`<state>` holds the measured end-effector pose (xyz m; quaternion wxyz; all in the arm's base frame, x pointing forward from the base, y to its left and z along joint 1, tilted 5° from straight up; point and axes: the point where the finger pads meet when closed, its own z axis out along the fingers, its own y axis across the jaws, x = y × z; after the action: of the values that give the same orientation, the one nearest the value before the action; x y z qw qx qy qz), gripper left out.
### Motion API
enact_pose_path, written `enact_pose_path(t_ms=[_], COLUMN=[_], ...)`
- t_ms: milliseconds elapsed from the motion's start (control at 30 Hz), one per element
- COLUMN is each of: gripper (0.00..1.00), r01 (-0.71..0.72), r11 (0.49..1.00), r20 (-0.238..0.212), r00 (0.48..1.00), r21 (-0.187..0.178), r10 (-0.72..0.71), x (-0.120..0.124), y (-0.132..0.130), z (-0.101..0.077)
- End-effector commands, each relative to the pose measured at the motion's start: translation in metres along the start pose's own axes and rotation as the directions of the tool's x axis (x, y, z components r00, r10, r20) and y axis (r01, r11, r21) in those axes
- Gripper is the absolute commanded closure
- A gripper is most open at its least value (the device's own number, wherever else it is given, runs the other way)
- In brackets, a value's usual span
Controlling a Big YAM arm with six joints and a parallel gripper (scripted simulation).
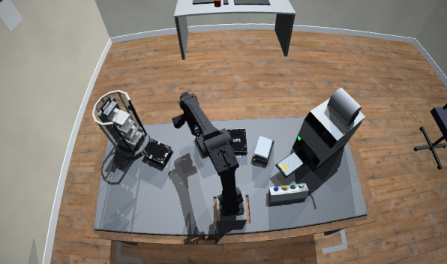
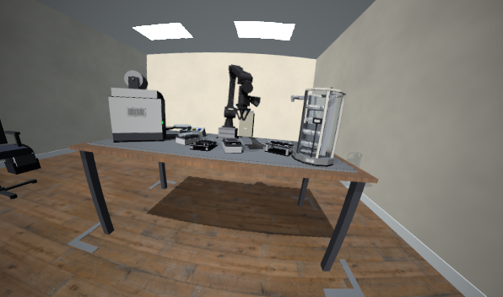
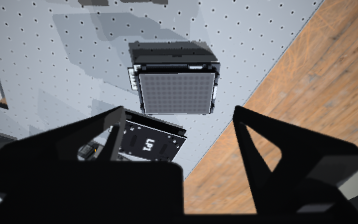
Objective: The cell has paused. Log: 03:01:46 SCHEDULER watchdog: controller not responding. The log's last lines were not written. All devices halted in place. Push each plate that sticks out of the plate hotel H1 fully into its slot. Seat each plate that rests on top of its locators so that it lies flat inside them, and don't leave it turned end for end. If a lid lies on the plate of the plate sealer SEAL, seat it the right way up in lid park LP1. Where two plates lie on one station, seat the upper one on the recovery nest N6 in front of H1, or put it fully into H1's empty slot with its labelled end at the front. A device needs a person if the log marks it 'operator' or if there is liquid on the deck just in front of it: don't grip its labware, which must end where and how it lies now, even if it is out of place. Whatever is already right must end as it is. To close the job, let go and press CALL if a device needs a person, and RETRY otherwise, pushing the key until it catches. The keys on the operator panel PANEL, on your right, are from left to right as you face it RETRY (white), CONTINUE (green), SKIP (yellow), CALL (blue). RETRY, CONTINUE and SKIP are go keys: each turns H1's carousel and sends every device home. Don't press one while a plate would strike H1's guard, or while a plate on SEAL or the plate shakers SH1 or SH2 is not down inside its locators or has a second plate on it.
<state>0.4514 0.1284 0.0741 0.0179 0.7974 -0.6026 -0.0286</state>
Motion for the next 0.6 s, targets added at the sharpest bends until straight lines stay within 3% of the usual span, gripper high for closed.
enact_pose_path(t_ms=[0,33,67,167,400,567], gripper=[0.00,0.00,0.00,0.00,0.00,0.00], r01=[0.007,0.007,0.006,0.007,0.006,0.007], r11=[0.998,0.998,1.000,0.998,0.999,0.998], r20=[0.000,0.000,0.001,0.000,0.000,0.000], r00=[1.000,1.000,1.000,1.000,1.000,1.000], r21=[0.059,0.059,0.021,0.060,0.047,0.061], r10=[-0.007,-0.007,-0.006,-0.007,-0.006,-0.007], x=[-0.001,-0.001,-0.001,0.000,0.002,0.002], y=[-0.017,-0.017,-0.017,-0.017,-0.016,-0.015], z=[-0.036,-0.036,-0.020,-0.047,-0.060,-0.077])
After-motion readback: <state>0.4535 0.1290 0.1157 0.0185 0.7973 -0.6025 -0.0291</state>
